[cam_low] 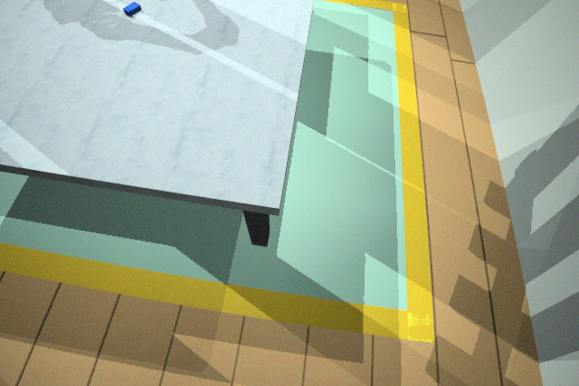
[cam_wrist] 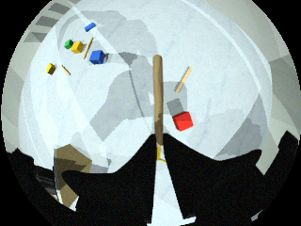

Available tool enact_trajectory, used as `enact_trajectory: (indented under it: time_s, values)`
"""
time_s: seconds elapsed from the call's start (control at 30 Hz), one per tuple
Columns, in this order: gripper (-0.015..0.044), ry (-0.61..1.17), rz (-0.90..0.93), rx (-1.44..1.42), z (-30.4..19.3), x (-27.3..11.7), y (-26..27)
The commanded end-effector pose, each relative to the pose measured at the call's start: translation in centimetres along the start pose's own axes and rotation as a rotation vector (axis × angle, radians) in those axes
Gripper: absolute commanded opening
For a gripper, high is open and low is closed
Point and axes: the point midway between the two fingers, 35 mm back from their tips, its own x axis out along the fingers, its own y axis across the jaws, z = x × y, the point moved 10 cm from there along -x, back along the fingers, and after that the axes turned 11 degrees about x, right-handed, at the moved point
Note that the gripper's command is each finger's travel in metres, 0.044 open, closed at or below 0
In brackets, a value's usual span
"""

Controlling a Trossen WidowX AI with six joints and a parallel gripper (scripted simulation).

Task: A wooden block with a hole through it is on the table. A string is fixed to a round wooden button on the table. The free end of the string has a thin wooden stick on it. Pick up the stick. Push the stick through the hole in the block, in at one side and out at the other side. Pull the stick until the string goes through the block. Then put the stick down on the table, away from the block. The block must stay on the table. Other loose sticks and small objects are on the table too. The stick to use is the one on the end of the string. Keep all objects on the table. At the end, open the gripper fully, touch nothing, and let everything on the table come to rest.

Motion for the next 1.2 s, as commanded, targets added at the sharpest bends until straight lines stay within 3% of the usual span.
enact_trajectory:
  time_s: [0.0,1.17]
  values:
    - [0.0000,-0.003,-0.029,0.087,-0.6,-0.2,0.7]
    - [0.0000,-0.042,-0.236,0.747,-4.3,-1.0,5.3]
